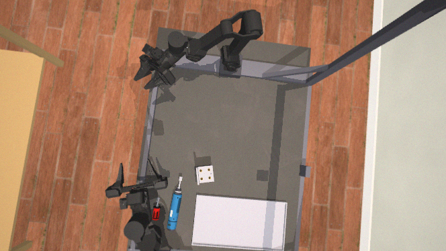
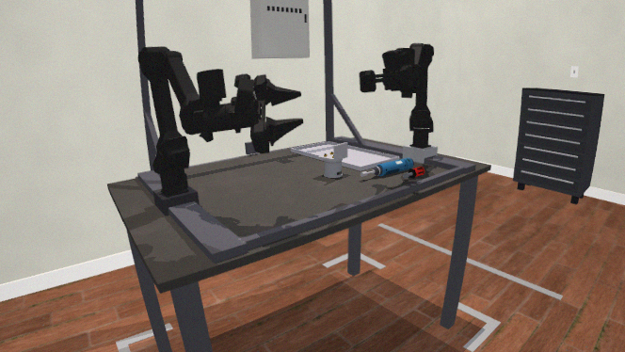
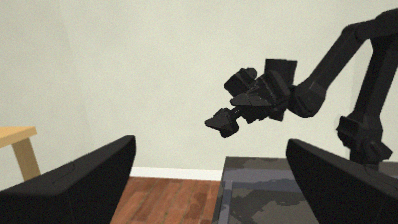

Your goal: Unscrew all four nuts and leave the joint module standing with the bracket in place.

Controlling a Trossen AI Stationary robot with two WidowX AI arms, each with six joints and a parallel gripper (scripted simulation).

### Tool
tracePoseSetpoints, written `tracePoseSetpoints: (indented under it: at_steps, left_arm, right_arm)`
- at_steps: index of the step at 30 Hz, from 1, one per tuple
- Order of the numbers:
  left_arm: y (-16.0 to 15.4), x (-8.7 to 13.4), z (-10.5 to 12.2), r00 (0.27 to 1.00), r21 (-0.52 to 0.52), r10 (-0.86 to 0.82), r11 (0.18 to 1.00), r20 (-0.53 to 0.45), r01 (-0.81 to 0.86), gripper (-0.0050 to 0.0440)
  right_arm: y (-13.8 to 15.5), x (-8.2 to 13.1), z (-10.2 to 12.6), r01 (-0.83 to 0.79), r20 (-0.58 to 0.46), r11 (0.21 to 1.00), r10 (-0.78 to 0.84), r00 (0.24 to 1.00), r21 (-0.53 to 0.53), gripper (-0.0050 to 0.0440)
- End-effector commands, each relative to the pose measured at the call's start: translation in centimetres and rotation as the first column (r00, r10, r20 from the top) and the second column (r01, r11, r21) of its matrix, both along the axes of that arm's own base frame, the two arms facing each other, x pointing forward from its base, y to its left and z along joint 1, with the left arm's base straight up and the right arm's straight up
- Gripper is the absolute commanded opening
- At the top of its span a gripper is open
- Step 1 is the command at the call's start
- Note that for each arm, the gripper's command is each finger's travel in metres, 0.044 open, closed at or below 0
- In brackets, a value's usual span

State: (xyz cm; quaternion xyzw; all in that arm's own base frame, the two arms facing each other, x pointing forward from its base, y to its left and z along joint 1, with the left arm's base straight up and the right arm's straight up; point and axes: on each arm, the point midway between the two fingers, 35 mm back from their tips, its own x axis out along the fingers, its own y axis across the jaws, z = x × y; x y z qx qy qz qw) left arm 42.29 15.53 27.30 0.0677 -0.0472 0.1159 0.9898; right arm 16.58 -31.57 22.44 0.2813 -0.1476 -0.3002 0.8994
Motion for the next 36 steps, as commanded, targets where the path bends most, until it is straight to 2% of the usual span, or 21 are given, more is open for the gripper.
tracePoseSetpoints:
  at_steps: [1,19,22,26,31,32,34,36]
  left_arm:
    - [-0.1,-0.2,1.3,1.000,0.012,0.001,1.000,0.028,-0.001,0.0400]
    - [-0.1,-0.2,1.3,1.000,0.012,0.001,1.000,0.028,-0.001,0.0400]
    - [-0.5,-0.8,1.0,1.000,0.013,0.001,1.000,0.029,-0.002,0.0400]
    - [-1.1,-1.8,0.3,1.000,0.005,0.003,1.000,-0.008,-0.003,0.0400]
    - [-1.4,-2.3,1.3,0.998,-0.009,0.005,1.000,-0.064,-0.006,0.0400]
    - [-1.7,-2.8,-0.1,0.995,-0.021,0.004,1.000,-0.096,-0.006,0.0400]
    - [-1.7,-2.8,-0.1,0.995,-0.021,0.004,1.000,-0.096,-0.006,0.0400]
    - [-2.1,-3.4,-0.4,0.994,-0.024,0.004,1.000,-0.106,-0.007,0.0400]
  right_arm:
    - [0.0,0.0,1.0,0.001,0.006,1.000,-0.001,1.000,-0.028,0.0400]
    - [0.0,0.0,1.0,0.001,0.006,1.000,-0.001,1.000,-0.028,0.0400]
    - [0.7,0.4,0.7,-0.013,-0.012,0.999,0.013,1.000,-0.032,0.0400]
    - [2.7,2.1,0.1,-0.066,-0.088,0.996,0.061,0.994,-0.054,0.0400]
    - [5.5,4.7,-0.3,-0.149,-0.193,0.985,0.131,0.973,-0.087,0.0400]
    - [6.0,5.2,-0.4,-0.164,-0.210,0.982,0.142,0.967,-0.092,0.0400]
    - [6.0,5.2,-0.4,-0.164,-0.210,0.982,0.142,0.967,-0.092,0.0400]
    - [7.0,6.2,-0.1,-0.194,-0.247,0.975,0.163,0.955,-0.109,0.0400]
